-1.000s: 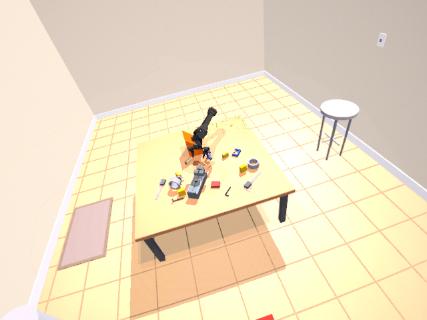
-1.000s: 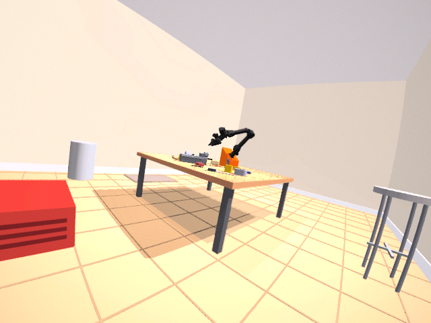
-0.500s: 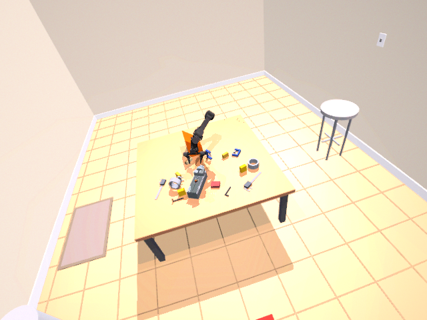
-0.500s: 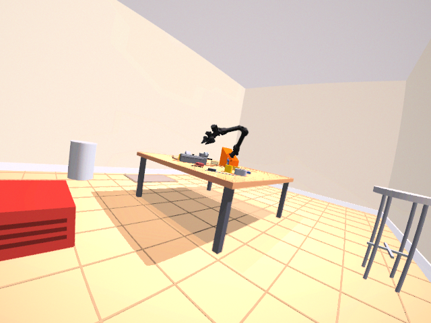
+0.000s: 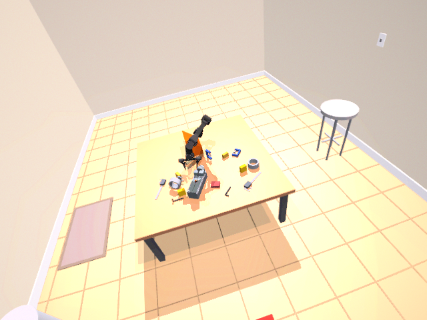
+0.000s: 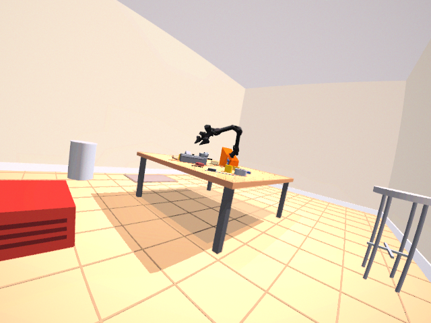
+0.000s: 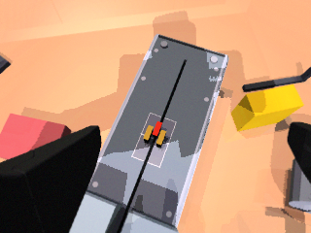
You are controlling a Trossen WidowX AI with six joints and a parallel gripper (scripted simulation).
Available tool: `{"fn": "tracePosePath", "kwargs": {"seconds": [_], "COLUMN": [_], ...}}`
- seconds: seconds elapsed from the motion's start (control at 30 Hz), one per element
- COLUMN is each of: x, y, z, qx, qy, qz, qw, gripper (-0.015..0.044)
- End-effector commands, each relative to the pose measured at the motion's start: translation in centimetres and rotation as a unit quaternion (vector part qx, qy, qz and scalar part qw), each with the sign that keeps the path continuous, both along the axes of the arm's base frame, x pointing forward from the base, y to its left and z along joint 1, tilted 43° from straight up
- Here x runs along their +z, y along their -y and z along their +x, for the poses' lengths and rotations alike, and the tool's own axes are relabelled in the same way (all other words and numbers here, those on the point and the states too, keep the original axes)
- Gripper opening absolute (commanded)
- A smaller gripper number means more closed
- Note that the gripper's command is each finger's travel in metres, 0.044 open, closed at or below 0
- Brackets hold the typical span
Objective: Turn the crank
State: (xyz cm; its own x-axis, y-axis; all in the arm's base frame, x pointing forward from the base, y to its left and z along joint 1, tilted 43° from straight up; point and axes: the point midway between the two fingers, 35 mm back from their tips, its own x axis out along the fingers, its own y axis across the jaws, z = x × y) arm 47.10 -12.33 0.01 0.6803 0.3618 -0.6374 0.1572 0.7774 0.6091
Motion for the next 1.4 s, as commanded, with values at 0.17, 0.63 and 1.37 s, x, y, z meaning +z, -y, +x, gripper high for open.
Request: {"fn": "tracePosePath", "kwargs": {"seconds": [0.17, 0.63, 1.37], "x": [-3.7, -3.7, 3.4], "y": [-3.4, -3.4, -2.1], "z": [-0.1, -0.1, -3.4], "qx": [0.006, 0.006, -0.041], "qy": [-0.007, -0.007, -0.045], "qz": [0.005, 0.005, 0.015], "qw": [1.000, 1.000, 0.998], "gripper": [0.0440, 0.0440, 0.0440]}}
